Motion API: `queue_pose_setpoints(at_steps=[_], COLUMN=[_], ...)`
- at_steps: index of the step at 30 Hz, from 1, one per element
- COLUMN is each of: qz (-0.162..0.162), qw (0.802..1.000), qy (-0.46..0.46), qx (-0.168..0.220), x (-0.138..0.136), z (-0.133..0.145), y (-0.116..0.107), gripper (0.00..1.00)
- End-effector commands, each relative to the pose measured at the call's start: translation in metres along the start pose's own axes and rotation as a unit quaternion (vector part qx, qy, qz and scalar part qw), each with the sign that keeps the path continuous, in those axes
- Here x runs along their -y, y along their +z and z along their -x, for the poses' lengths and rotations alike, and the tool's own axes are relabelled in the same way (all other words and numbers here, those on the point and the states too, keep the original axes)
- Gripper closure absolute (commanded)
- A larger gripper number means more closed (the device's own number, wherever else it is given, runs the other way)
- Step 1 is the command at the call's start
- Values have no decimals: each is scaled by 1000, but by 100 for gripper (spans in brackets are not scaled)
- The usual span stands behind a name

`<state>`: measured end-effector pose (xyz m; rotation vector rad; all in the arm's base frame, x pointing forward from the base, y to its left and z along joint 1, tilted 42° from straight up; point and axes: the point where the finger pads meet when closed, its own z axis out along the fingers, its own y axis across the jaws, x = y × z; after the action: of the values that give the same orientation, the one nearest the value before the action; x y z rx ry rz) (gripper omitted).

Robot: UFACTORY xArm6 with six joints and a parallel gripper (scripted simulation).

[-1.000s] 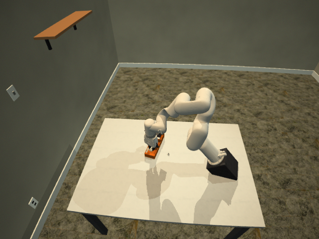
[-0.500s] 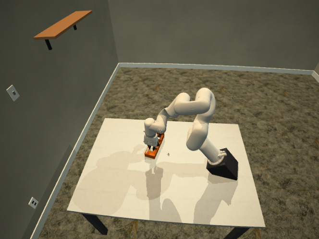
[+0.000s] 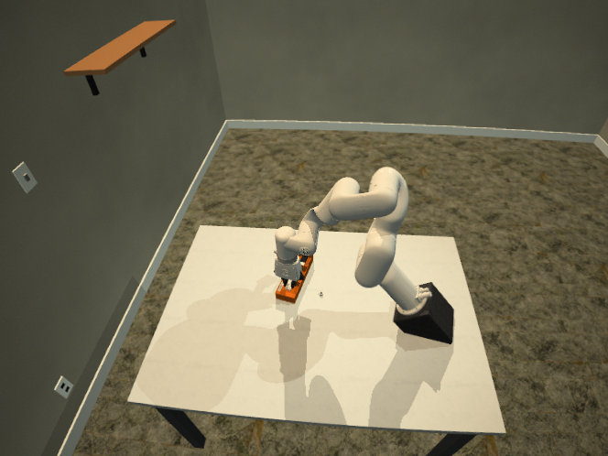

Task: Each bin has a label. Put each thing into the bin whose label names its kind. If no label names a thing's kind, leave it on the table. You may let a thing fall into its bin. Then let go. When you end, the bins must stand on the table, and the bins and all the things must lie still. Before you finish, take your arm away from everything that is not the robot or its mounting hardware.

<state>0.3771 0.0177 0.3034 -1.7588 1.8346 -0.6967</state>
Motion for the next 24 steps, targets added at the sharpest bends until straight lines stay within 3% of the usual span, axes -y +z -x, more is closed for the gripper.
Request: queue_pose_setpoints(at_steps=[1, 24], qz=[-2, -1], qw=[1000, 1000], qy=[0, 0], qx=[0, 0], x=[1, 2], z=[0, 0], y=[7, 43], gripper=[100, 100])
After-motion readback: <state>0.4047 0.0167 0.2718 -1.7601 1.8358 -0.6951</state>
